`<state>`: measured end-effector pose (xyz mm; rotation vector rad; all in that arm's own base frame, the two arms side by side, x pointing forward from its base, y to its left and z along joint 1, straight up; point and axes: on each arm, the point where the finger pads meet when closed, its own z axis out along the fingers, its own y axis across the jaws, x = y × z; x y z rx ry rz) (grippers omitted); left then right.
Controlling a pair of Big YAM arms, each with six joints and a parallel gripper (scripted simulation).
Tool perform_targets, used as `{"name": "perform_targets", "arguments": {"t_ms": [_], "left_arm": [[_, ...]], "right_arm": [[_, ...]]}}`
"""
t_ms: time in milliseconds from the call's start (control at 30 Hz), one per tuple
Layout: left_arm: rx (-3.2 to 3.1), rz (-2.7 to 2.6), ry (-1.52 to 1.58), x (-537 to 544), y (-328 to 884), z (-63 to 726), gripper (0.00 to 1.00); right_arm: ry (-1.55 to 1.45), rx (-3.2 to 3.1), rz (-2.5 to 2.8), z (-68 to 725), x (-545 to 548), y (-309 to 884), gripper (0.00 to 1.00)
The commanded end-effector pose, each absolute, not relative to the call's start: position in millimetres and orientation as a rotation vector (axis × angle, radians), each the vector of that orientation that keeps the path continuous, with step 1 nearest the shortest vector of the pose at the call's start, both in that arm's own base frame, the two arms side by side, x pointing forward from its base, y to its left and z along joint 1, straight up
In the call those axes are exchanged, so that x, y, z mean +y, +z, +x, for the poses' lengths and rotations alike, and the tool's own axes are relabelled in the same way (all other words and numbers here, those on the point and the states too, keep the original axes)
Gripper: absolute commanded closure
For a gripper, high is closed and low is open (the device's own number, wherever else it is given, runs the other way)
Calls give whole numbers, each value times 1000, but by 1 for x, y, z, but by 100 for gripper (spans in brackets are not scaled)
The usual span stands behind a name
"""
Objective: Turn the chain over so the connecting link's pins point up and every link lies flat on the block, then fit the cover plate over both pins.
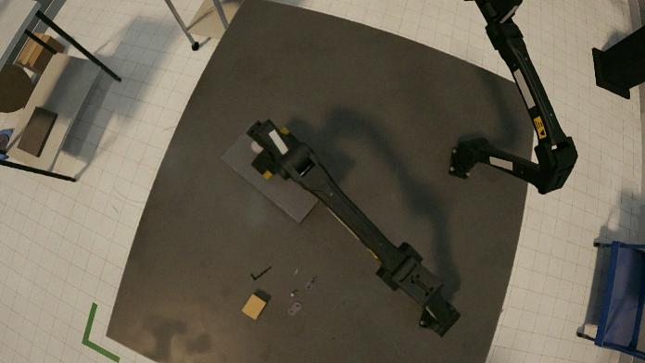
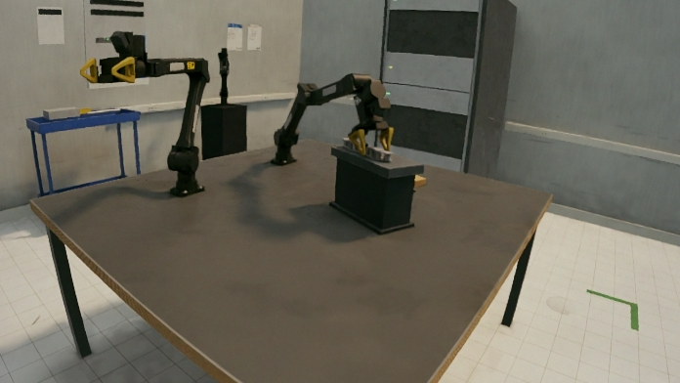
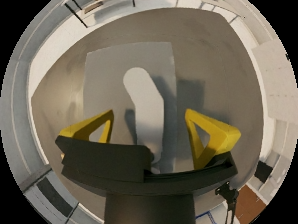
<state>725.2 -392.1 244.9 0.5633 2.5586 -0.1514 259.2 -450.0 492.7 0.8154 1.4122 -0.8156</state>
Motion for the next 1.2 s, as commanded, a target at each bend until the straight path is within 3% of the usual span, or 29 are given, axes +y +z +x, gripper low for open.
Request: {"name": "perform_targets", "arguments": {"t_ms": [0,1067,1100,1167], "left_arm": [[2503,537,-164,-385,286,736,0],[2538,546,-152,-383,285,731,0],[2538,546,-152,-383,285,731,51],[2538,546,-152,-383,285,731,51]], "right_arm": [[-818,1388,793,262,-444,507,0],[-818,1388,793,262,-444,507,0],[-818,1388,793,262,-444,507,0],[-818,1388,793,262,-444,507,0]]}}
